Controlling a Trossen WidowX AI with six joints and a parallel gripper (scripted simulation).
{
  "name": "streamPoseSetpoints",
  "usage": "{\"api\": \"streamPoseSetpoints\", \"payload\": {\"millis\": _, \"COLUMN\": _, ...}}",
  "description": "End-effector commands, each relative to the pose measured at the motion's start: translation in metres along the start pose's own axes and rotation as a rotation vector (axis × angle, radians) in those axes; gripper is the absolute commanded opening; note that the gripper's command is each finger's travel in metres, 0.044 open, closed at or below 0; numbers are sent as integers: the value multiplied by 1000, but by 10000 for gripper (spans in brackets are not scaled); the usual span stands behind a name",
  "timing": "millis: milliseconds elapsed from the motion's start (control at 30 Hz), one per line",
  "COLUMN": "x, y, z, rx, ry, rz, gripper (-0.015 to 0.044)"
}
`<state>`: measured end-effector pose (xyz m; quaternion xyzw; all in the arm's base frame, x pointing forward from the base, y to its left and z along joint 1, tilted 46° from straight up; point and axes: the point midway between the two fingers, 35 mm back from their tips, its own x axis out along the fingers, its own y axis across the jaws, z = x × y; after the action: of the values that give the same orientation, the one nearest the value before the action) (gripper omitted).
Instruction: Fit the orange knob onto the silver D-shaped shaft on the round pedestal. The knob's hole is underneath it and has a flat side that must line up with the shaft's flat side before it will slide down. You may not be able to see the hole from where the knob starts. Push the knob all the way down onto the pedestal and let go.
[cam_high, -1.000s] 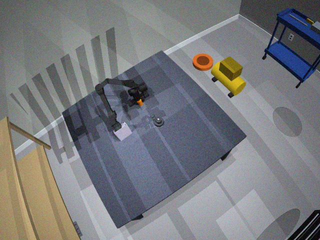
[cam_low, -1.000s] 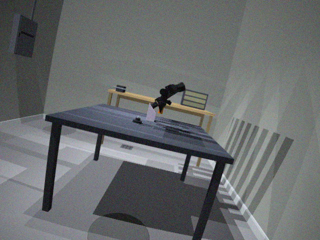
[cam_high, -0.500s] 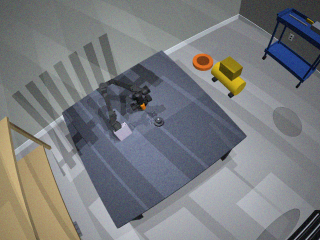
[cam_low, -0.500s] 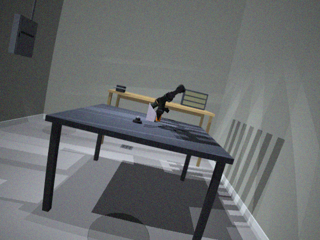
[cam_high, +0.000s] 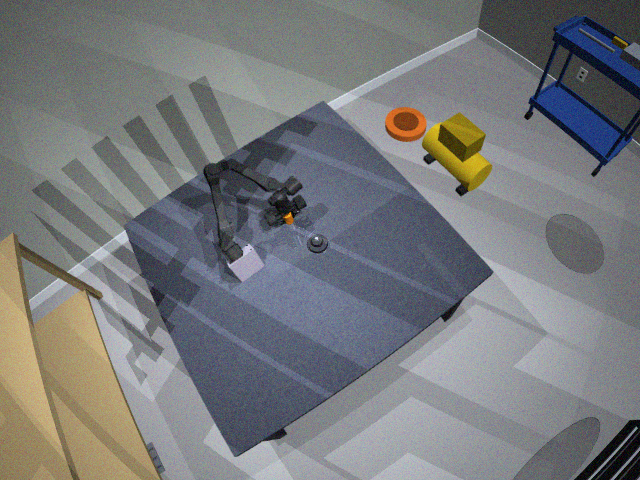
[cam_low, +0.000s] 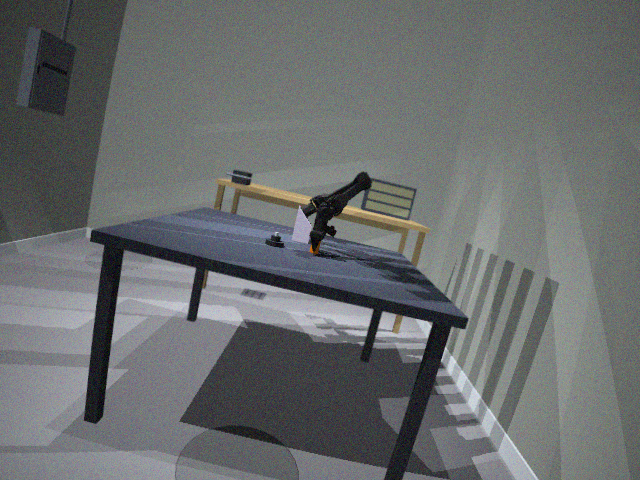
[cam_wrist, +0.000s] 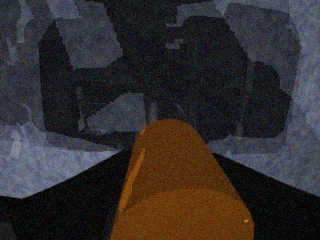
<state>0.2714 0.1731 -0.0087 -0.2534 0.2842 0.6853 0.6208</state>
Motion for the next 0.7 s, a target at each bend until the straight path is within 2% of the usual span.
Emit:
{"api": "streamPoseSetpoints", "payload": {"millis": 0, "x": 0, "y": 0, "z": 0, "rx": 0, "ry": 0, "rz": 0, "gripper": 26}}
{"api": "streamPoseSetpoints", "payload": {"millis": 267, "x": 0, "y": 0, "z": 0, "rx": 0, "ry": 0, "rz": 0, "gripper": 236}}
{"api": "streamPoseSetpoints", "payload": {"millis": 667, "x": 0, "y": 0, "z": 0, "rx": 0, "ry": 0, "rz": 0, "gripper": 240}}
